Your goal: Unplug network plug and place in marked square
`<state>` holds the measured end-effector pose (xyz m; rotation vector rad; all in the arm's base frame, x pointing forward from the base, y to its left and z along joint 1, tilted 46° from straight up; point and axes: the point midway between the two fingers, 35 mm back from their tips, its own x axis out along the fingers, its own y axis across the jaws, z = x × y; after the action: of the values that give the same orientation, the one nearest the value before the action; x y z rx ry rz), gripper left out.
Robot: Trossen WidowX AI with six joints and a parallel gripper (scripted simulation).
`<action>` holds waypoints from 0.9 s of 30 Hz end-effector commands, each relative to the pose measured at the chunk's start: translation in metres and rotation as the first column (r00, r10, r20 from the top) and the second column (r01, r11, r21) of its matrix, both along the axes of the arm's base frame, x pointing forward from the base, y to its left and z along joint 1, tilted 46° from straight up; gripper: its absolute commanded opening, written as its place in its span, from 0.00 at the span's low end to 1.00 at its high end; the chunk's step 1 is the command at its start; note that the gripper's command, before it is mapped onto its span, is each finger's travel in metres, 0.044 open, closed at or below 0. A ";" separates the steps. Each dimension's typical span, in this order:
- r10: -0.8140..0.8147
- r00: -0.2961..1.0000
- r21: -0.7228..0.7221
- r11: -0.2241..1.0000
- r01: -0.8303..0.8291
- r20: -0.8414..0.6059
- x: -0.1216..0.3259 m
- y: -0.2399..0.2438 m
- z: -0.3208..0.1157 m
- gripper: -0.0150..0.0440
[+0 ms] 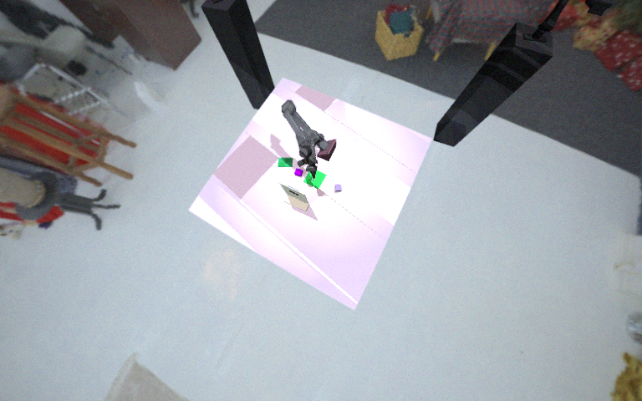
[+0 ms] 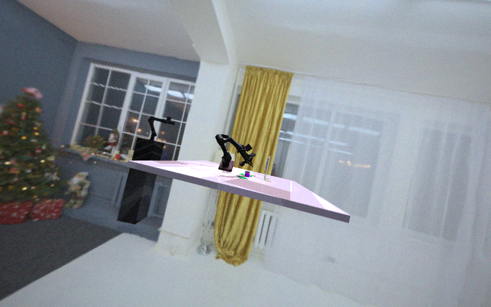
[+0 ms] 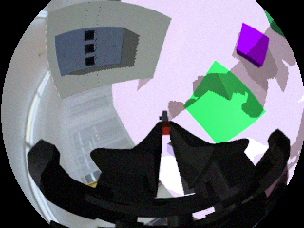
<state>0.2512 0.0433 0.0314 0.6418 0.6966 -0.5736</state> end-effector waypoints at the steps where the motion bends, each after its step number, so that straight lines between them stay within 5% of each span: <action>1: -0.041 0.998 -0.038 0.999 0.039 -0.055 -0.006 -0.004 -0.001 0.25; 27: -0.134 0.974 -0.155 0.982 0.106 -0.183 -0.027 -0.029 -0.015 0.25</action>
<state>0.2265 0.0190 0.0223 0.5087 0.7851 -0.7955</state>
